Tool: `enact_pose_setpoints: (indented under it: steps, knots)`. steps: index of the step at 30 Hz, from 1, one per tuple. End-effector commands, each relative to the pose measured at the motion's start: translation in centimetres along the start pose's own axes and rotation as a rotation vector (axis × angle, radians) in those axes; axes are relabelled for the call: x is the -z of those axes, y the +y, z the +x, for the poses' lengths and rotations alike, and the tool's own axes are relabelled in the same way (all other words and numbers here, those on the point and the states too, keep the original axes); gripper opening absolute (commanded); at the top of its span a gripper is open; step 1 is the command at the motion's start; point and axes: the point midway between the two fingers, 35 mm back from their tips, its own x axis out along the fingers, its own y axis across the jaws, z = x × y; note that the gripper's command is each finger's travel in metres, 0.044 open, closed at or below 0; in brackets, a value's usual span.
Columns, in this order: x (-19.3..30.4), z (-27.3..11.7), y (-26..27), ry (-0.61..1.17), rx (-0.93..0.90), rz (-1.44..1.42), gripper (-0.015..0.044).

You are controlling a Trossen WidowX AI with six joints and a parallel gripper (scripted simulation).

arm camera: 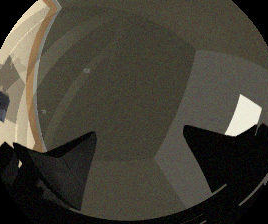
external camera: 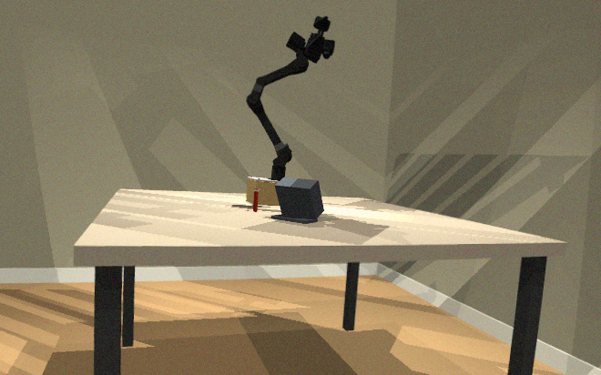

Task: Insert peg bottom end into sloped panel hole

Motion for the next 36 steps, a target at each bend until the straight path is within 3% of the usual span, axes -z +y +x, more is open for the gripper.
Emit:
enact_pose_setpoints:
  steps: [1,36]
  knots:
    - [-1.6,0.4,0.2,0.002,0.016,-0.033,0.044]
    - [-9.6,7.8,7.8,-0.001,-0.035,-0.369,0.044]
